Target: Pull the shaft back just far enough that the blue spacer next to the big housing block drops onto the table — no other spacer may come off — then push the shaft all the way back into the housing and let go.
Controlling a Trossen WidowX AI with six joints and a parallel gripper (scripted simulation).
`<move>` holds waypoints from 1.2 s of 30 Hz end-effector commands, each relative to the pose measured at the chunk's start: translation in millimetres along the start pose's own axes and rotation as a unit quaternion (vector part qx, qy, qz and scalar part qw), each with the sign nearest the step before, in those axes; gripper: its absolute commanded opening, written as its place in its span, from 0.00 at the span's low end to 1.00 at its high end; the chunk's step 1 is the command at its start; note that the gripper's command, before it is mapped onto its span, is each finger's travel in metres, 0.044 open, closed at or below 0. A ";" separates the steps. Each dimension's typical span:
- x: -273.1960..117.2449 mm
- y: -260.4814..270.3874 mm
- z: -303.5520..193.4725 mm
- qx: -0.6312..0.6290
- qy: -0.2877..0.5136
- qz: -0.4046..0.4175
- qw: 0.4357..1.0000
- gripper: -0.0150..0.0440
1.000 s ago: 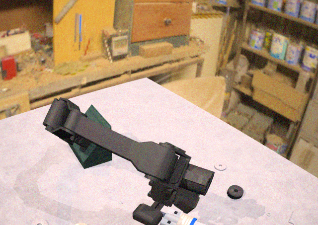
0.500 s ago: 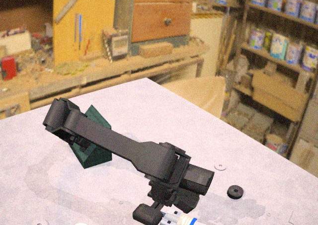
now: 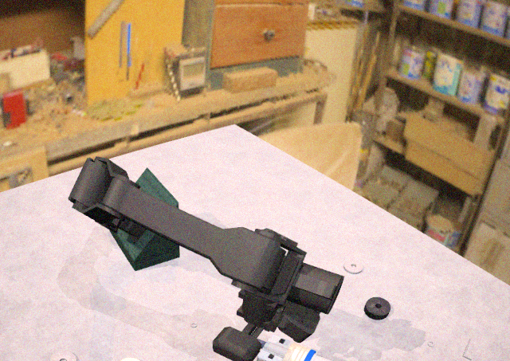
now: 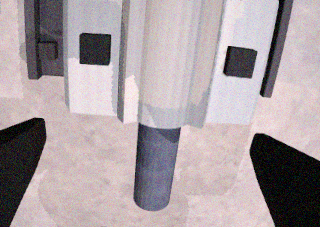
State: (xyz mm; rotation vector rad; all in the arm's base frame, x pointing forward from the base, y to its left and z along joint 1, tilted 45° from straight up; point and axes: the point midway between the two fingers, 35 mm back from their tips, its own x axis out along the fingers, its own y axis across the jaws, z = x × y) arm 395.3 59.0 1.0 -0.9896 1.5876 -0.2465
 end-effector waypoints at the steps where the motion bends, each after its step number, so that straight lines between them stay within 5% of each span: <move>1: 2.0 -0.9 0.1 -0.002 -0.001 -0.003 1.000 1.00; 16: 17.5 -1.1 0.0 -0.002 0.000 -0.003 1.000 1.00; 31: 16.8 -0.8 -0.1 0.001 0.000 0.000 1.000 0.33; 36: 16.8 -0.8 -0.1 0.001 0.000 0.000 1.000 0.28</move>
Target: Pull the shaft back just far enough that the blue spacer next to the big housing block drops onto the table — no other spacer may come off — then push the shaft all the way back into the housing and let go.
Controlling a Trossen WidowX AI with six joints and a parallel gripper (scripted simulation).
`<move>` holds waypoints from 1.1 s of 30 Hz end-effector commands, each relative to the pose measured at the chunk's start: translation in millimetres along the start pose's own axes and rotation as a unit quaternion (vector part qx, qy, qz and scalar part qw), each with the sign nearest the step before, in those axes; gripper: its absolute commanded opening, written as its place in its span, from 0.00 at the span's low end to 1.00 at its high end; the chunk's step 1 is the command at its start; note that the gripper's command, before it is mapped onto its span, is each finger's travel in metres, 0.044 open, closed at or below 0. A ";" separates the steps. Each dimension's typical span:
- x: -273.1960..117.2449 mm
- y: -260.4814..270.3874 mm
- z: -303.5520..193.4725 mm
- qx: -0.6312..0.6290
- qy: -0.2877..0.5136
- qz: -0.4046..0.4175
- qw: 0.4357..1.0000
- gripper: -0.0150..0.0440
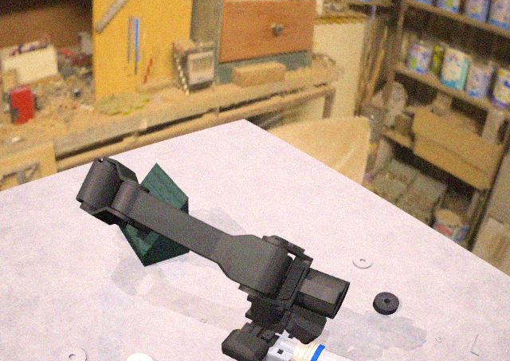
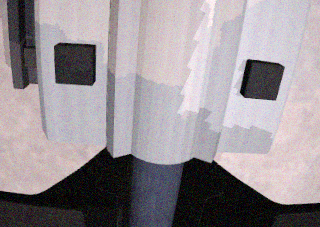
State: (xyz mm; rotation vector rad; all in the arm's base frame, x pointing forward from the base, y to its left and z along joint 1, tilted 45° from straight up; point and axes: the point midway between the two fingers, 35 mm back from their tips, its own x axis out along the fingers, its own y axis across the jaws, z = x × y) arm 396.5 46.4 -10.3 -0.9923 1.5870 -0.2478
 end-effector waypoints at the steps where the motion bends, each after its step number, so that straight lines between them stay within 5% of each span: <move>1: -0.1 0.2 0.1 0.001 0.000 0.001 1.000 0.26; 33: 0.0 0.3 -15.5 -0.002 0.000 -0.002 1.000 0.25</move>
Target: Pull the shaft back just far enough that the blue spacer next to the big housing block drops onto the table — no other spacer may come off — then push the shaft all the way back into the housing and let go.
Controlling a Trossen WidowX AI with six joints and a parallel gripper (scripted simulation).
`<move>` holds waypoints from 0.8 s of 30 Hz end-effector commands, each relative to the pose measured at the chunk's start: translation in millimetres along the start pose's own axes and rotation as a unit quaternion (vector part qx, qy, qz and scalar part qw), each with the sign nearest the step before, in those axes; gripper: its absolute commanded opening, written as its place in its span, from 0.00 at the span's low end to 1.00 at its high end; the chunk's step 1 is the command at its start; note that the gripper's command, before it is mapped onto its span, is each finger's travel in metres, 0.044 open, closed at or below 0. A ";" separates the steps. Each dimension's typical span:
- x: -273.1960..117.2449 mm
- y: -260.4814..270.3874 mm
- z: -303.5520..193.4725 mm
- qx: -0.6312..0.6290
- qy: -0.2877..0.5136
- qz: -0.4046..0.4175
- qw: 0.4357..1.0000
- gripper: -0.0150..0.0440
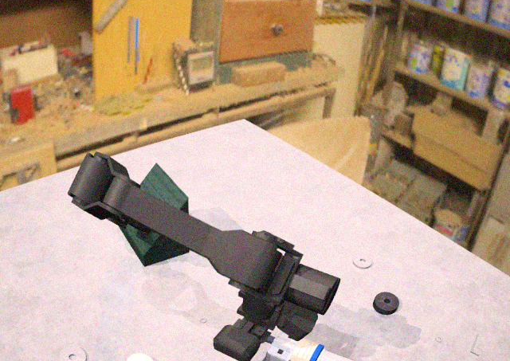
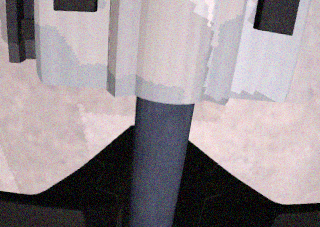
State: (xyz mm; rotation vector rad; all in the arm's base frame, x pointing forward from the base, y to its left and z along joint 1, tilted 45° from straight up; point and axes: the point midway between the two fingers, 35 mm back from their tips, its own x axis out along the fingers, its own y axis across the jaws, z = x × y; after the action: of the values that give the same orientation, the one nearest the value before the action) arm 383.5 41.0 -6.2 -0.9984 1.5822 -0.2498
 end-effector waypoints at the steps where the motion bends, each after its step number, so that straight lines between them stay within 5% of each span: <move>1: -0.2 0.4 -1.0 -0.001 0.001 0.001 1.000 0.25; 24: -0.2 0.4 -3.4 -0.001 0.001 0.001 1.000 0.25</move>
State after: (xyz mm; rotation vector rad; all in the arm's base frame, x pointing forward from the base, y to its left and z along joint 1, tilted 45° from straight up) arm 381.3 40.1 -5.5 -0.9988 1.5829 -0.2497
